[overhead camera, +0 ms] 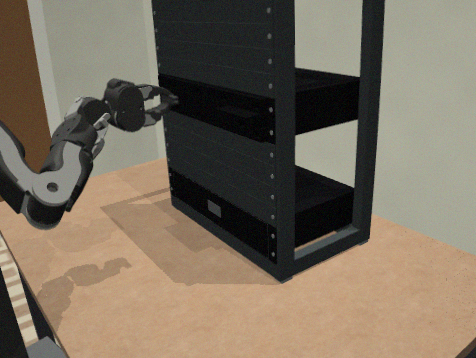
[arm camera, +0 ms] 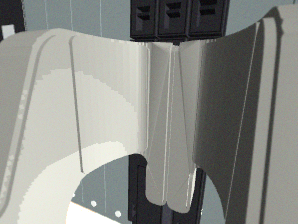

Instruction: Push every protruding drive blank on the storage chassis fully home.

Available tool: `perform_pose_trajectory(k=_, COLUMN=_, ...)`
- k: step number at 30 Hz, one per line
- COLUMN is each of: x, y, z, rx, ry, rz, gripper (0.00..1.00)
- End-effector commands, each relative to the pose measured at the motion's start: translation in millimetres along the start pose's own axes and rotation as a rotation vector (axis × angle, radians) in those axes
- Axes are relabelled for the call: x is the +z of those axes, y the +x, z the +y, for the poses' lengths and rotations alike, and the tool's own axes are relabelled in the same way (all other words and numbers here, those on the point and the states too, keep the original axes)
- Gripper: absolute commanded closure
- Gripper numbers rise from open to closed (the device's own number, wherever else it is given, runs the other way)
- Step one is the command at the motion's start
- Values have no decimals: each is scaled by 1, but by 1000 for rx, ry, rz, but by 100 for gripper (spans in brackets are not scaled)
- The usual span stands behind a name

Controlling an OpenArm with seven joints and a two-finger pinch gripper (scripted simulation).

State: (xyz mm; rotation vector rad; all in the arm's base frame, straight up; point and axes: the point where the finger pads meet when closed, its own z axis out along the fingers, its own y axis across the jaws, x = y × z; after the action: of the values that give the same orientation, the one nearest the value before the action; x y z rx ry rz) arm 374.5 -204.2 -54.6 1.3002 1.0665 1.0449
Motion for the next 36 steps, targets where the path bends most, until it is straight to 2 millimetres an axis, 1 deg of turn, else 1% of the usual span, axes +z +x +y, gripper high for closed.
perform_pose_trajectory(k=1, x=-4, y=-4, z=2, rx=10, ry=-1, rz=-20, gripper=100)
perform_pose_trajectory(k=5, x=-11, y=-4, z=2, rx=10, ry=-1, rz=-20, gripper=100)
perform_pose_trajectory(k=11, x=-11, y=-4, z=1, rx=10, ry=2, rz=-21, gripper=100)
perform_pose_trajectory(k=15, x=-11, y=-11, z=-4, rx=10, ry=5, rz=-22, gripper=100)
perform_pose_trajectory(k=19, x=-12, y=-30, z=-14, rx=10, ry=5, rz=-22, gripper=100)
perform_pose_trajectory(k=24, x=-12, y=-66, z=-33, rx=12, ry=0, rz=-22, gripper=100)
perform_pose_trajectory(k=26, x=-12, y=-66, z=-33, rx=12, ry=0, rz=-22, gripper=100)
perform_pose_trajectory(k=31, x=-14, y=-104, z=-55, rx=12, ry=0, rz=-22, gripper=100)
perform_pose_trajectory(k=33, x=-14, y=-112, z=-60, rx=13, ry=0, rz=-22, gripper=100)
perform_pose_trajectory(k=36, x=-15, y=-115, z=-61, rx=12, ry=-3, rz=-21, gripper=100)
